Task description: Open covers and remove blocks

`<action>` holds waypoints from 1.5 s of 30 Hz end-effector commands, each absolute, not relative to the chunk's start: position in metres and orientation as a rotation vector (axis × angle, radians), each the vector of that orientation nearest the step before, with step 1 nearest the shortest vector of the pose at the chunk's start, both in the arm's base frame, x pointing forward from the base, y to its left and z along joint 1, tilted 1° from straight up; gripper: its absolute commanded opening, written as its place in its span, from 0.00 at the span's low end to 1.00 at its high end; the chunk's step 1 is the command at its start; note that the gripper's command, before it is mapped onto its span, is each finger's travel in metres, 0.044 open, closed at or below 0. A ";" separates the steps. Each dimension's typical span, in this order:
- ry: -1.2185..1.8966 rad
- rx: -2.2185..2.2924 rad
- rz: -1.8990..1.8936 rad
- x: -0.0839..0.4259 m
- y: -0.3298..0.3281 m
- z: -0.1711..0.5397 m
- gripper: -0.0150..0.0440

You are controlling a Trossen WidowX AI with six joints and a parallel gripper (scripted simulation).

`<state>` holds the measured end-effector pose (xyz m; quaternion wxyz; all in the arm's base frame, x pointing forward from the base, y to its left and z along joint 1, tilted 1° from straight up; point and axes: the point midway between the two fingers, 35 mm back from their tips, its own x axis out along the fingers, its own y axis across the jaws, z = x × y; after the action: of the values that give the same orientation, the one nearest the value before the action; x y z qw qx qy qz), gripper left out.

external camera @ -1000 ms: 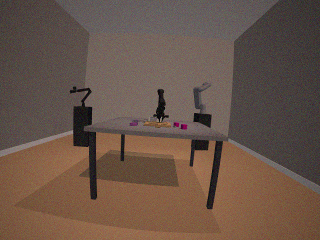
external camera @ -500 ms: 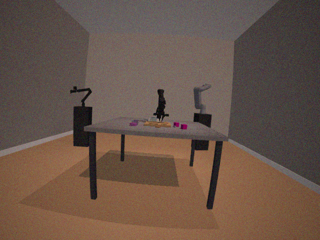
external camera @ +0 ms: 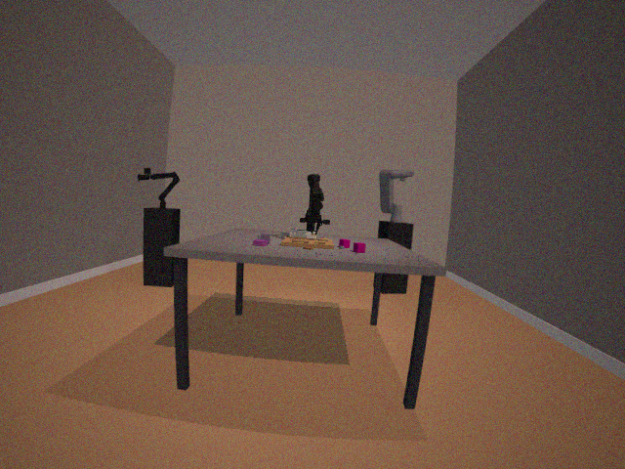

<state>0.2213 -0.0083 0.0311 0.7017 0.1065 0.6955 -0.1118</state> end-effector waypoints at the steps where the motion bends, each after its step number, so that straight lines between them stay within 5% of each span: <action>1: 1.544 0.238 -0.246 0.223 -0.008 0.037 0.39; 45: 1.542 0.242 -0.242 0.262 0.042 0.097 0.39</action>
<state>0.2572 0.0348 0.0963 0.7048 0.1065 0.6929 -0.1088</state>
